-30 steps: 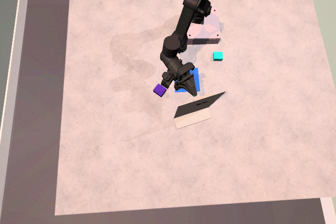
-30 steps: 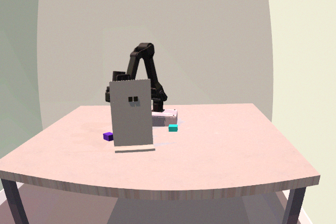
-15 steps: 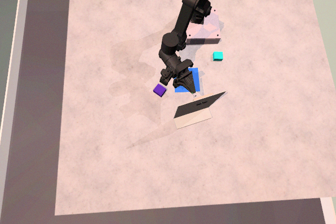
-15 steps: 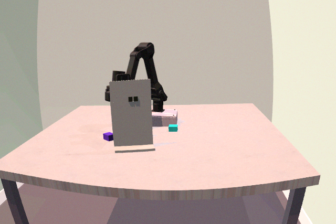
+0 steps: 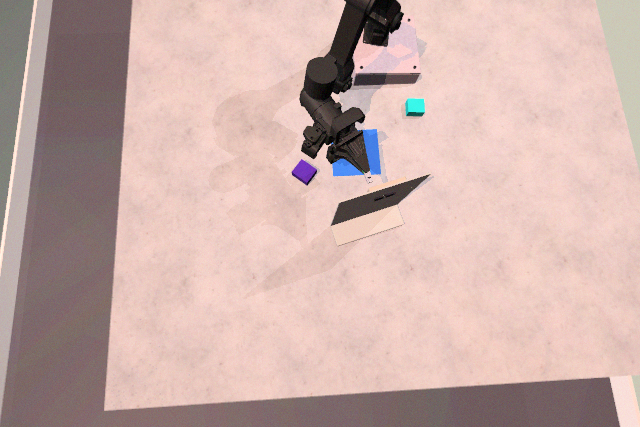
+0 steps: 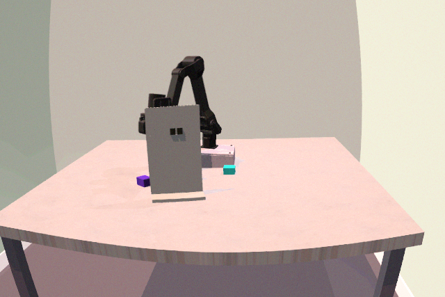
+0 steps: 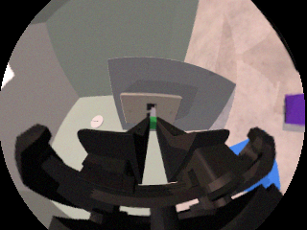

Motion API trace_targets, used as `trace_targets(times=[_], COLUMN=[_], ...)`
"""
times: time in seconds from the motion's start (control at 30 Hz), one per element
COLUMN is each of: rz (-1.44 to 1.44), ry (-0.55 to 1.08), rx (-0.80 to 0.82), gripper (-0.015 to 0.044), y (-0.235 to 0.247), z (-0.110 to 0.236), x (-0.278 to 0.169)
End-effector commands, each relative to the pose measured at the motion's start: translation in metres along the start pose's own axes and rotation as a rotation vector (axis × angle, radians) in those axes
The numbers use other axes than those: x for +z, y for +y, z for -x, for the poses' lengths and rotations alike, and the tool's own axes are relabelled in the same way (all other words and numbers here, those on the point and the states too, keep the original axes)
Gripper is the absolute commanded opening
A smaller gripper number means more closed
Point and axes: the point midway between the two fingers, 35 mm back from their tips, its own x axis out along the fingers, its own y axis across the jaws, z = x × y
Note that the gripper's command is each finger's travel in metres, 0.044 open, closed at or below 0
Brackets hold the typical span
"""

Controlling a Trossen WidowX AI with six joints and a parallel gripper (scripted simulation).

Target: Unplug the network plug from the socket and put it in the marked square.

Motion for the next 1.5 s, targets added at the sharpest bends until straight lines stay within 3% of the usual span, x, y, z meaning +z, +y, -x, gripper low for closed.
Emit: trace_targets(times=[0.0, 1.47], rz=[-0.013, -0.004], ry=[0.002, 0.0], rx=[-0.004, -0.004], gripper=[0.0, 0.0], y=[-0.002, 0.01], z=[0.005, 0.034], x=[-0.002, -0.004])
